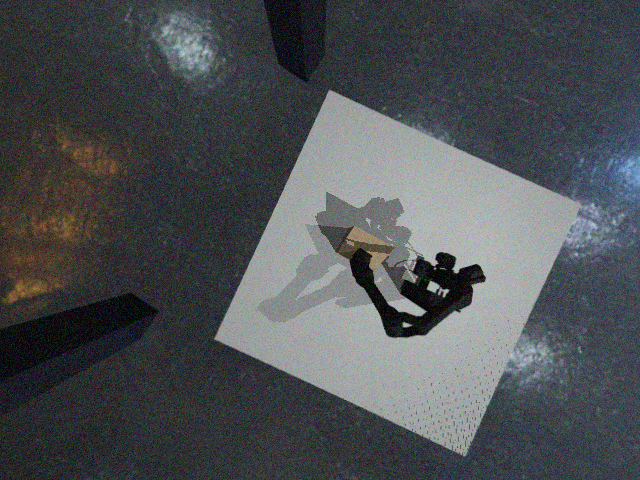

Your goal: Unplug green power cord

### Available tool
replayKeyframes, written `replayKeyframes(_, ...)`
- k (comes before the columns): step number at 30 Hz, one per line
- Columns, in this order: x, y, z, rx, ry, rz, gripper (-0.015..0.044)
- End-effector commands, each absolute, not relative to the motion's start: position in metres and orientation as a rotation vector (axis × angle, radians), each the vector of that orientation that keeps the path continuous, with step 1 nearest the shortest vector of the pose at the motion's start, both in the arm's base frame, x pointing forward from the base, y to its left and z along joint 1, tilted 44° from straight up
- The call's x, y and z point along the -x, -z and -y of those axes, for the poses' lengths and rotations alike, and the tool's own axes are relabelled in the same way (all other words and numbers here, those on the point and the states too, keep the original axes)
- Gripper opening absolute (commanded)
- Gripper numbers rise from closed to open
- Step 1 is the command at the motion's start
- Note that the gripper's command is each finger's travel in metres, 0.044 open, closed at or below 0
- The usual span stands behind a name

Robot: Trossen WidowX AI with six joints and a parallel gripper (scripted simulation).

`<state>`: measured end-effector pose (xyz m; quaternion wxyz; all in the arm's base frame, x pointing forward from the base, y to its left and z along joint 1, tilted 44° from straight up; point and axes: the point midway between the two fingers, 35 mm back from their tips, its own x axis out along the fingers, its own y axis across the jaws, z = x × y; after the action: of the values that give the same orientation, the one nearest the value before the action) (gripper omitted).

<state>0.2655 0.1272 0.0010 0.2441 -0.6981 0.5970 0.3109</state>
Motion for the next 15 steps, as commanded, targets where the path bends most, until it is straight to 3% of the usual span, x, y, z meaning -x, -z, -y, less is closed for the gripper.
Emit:
replayKeyframes(1,-0.265,-0.0015,-0.1278,1.908,-0.851,-1.63,0.0042)
replayKeyframes(7,-0.265,-0.0015,-0.1278,1.908,-0.851,-1.63,0.0002)
replayKeyframes(15,-0.2646,0.0041,-0.1344,1.908,-0.852,-1.629,0.0)
